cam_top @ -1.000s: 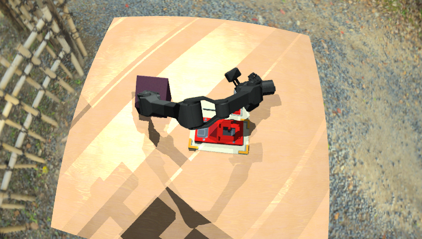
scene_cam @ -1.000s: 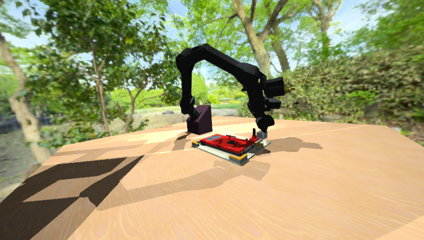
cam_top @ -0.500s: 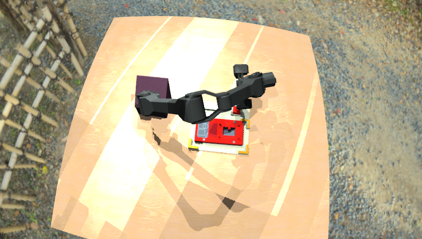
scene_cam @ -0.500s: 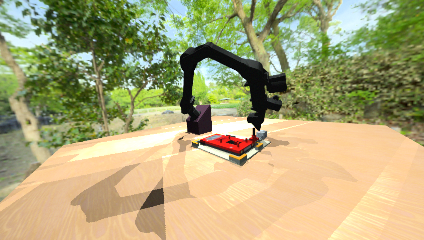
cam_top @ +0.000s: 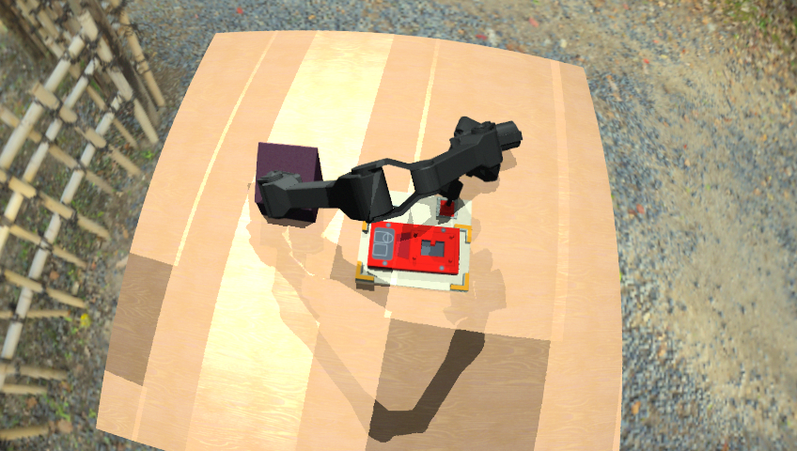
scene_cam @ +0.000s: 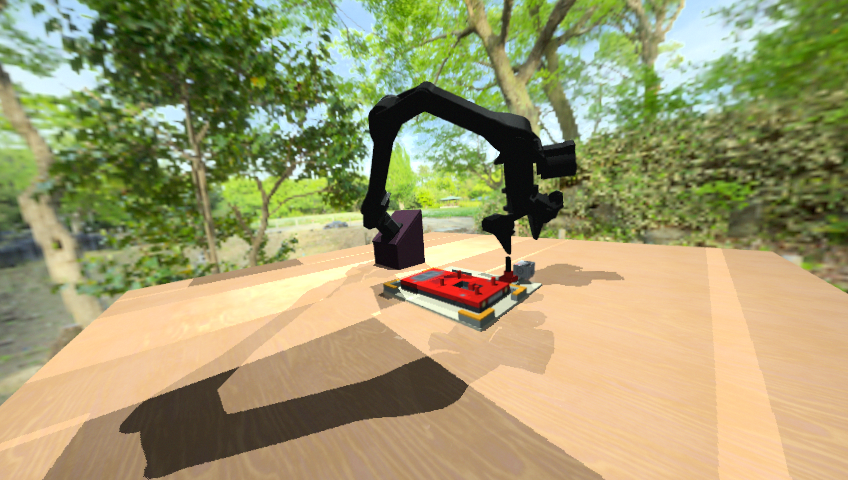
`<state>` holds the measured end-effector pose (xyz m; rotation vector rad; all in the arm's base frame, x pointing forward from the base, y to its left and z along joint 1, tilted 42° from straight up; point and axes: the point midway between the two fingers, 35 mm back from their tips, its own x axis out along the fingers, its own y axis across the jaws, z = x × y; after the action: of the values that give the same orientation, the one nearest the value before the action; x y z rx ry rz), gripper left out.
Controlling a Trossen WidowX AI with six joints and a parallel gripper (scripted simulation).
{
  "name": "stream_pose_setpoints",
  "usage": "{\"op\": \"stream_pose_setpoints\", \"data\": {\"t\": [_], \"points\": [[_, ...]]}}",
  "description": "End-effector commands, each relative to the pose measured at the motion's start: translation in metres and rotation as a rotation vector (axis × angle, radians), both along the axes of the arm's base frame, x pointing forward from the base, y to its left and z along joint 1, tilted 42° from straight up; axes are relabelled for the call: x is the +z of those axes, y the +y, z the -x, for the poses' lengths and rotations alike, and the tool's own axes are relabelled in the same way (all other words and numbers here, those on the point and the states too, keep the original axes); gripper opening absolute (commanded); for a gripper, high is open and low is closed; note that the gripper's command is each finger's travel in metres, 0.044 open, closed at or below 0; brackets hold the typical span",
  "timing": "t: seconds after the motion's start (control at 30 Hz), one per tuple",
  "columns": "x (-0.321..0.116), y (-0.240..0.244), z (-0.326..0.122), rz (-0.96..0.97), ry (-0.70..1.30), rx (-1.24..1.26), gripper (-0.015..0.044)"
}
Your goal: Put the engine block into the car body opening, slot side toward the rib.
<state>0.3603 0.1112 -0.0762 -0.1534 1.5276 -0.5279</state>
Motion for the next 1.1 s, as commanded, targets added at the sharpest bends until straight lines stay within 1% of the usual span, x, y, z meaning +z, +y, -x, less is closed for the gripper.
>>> {"op": "stream_pose_setpoints", "data": {"t": [0.0, 0.6, 1.07], "points": [[0.001, 0.002, 0.0, 0.047, -0.075, -0.141, 0.044], [0.009, 0.013, 0.0, 0.184, -0.42, -0.631, 0.044], [0.017, 0.023, 0.0, 0.236, -0.737, -0.976, 0.044]]}}
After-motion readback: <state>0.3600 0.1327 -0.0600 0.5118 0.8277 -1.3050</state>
